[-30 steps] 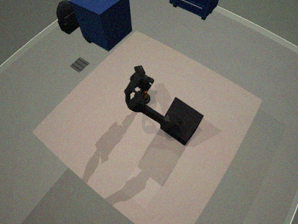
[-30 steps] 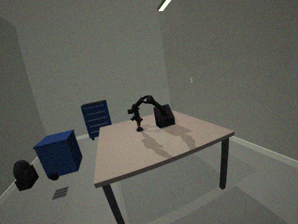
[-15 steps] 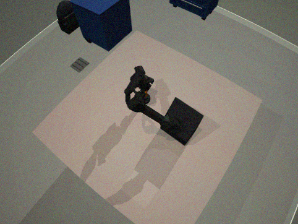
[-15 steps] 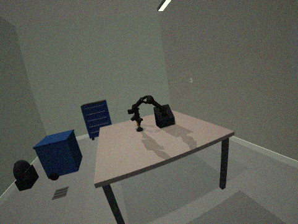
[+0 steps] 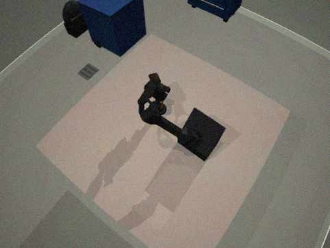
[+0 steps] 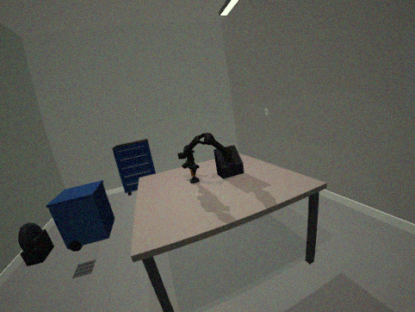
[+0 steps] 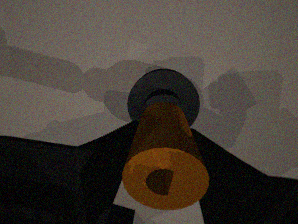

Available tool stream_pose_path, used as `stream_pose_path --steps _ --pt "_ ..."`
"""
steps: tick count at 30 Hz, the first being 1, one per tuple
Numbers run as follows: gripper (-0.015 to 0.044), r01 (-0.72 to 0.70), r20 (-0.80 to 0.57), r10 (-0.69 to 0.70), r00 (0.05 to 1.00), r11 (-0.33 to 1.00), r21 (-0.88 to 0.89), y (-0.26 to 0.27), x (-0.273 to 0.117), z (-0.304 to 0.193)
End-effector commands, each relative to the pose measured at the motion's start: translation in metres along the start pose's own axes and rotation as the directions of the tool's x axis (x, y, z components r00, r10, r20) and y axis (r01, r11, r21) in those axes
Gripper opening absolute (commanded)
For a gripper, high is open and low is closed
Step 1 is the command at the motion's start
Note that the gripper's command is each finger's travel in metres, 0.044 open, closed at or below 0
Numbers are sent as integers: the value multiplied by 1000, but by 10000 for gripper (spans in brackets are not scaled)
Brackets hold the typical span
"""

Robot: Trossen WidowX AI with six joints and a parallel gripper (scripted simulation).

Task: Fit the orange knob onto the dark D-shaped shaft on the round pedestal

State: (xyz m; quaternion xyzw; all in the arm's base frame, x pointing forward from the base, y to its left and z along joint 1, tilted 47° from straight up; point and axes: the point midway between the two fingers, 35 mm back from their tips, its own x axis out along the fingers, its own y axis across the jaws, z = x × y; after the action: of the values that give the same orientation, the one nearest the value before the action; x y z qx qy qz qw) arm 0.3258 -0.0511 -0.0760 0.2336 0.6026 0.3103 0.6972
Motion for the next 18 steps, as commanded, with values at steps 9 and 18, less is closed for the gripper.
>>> stream_pose_path --steps 9,18 --pt "0 -1 3 1 1000 992 -126 -2 -5 0" --pt "0 -1 3 1 1000 978 -208 -1 -1 -1"
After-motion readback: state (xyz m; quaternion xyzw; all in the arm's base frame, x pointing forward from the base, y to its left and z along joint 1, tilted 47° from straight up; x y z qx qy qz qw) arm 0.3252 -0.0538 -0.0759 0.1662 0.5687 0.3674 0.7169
